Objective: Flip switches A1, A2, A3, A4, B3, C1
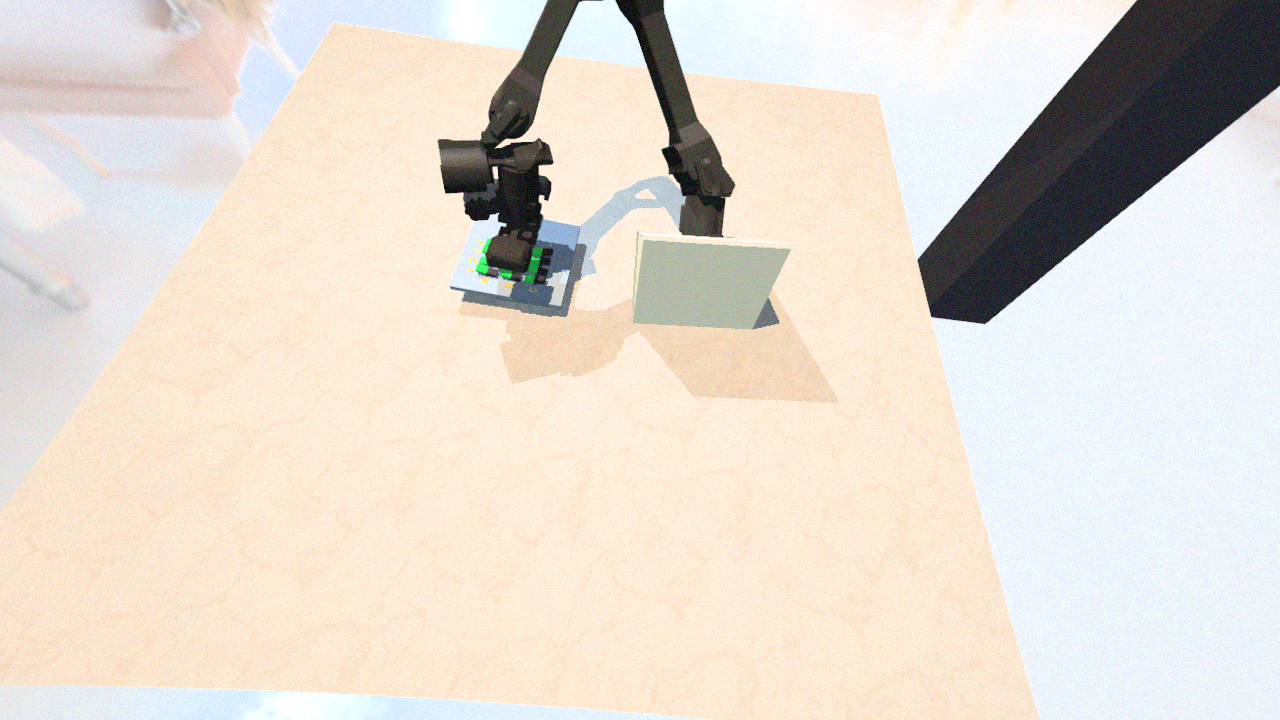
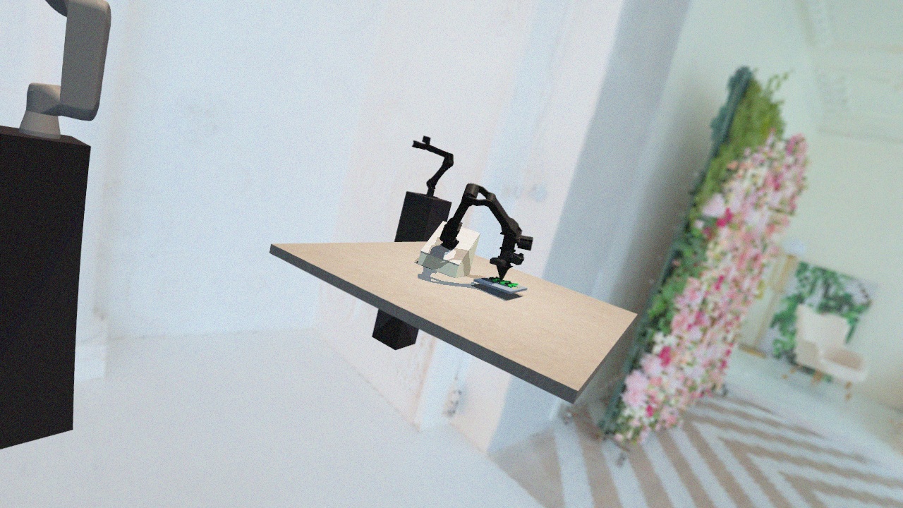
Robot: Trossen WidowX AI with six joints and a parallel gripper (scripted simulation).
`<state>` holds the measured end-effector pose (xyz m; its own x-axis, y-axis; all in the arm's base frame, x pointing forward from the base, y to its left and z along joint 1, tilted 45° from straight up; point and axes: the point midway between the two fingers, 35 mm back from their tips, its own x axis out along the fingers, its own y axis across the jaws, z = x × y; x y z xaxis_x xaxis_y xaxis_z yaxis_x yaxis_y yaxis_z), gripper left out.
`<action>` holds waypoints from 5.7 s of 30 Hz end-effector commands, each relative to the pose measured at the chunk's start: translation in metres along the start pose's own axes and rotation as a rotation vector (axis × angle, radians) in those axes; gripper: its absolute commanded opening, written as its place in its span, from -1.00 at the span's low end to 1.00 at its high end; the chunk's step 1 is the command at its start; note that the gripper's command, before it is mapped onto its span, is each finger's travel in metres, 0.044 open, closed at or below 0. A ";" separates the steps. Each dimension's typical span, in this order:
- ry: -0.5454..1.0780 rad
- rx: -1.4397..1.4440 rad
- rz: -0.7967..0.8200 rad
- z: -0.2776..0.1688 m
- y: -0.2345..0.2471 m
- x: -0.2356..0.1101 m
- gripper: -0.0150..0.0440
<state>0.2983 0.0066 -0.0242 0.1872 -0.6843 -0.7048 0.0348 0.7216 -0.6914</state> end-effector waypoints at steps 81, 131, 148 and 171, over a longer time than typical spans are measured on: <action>0.000 -0.004 -0.001 -0.039 0.042 -0.026 -0.49; -0.001 -0.004 -0.002 -0.040 0.041 0.001 -0.49; -0.001 -0.004 -0.002 -0.040 0.041 0.003 -0.49; 0.011 -0.014 0.013 -0.038 0.044 -0.021 -0.49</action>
<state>0.2568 0.0313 -0.0579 0.1686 -0.6909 -0.7030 0.0204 0.7155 -0.6983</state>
